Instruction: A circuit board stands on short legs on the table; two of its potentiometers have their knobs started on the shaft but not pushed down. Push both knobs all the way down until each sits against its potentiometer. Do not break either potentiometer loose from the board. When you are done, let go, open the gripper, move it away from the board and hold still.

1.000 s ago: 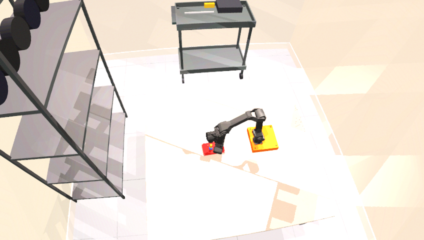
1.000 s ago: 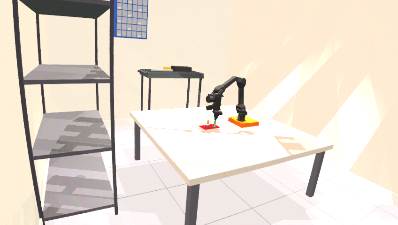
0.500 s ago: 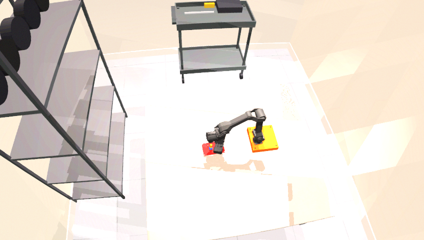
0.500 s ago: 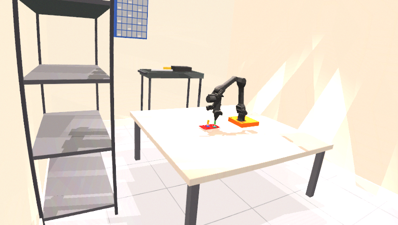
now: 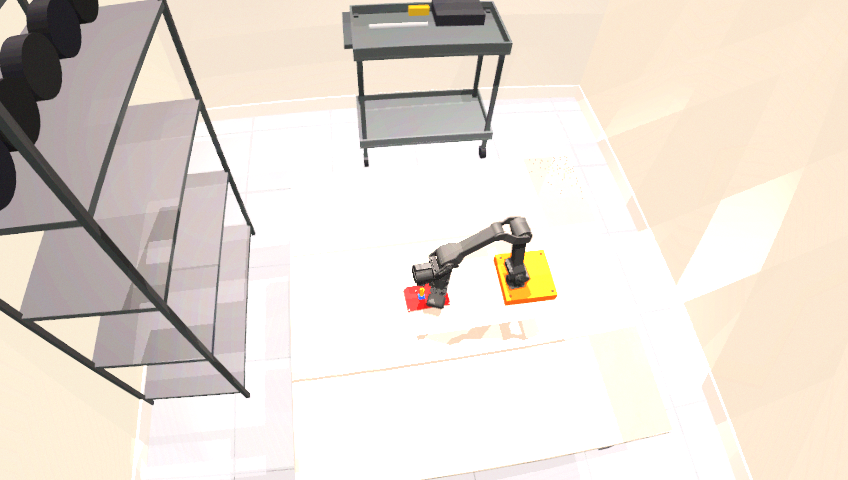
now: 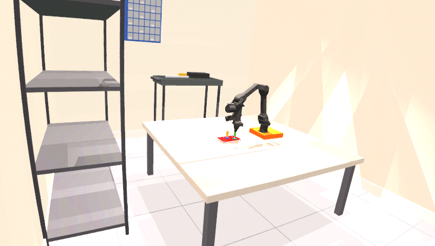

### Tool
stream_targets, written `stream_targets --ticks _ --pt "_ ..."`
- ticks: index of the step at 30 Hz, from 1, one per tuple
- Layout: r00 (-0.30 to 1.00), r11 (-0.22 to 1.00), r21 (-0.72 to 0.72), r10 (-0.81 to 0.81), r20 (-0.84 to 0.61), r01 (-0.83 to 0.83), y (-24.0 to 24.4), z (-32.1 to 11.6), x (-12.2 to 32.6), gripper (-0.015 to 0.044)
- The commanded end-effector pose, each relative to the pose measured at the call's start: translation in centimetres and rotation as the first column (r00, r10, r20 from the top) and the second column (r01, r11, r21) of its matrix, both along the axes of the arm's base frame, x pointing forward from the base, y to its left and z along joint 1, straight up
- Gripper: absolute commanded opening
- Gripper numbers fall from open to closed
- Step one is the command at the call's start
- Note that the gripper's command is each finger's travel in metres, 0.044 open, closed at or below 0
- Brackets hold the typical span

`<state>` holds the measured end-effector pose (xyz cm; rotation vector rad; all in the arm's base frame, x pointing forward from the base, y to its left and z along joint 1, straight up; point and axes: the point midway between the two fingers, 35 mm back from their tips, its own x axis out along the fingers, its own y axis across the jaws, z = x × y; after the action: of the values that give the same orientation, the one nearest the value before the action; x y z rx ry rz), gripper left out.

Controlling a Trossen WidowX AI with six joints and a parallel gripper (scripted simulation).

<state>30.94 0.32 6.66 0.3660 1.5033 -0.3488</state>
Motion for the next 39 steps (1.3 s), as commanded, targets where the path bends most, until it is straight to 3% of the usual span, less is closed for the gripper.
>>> stream_targets --ticks 1,39 --pt "1.0 1.0 -0.004 0.003 -0.018 -0.003 -0.06 -1.82 0.22 0.0" --pt "1.0 1.0 -0.004 0.003 -0.018 -0.003 -0.06 -2.36 0.24 0.0"
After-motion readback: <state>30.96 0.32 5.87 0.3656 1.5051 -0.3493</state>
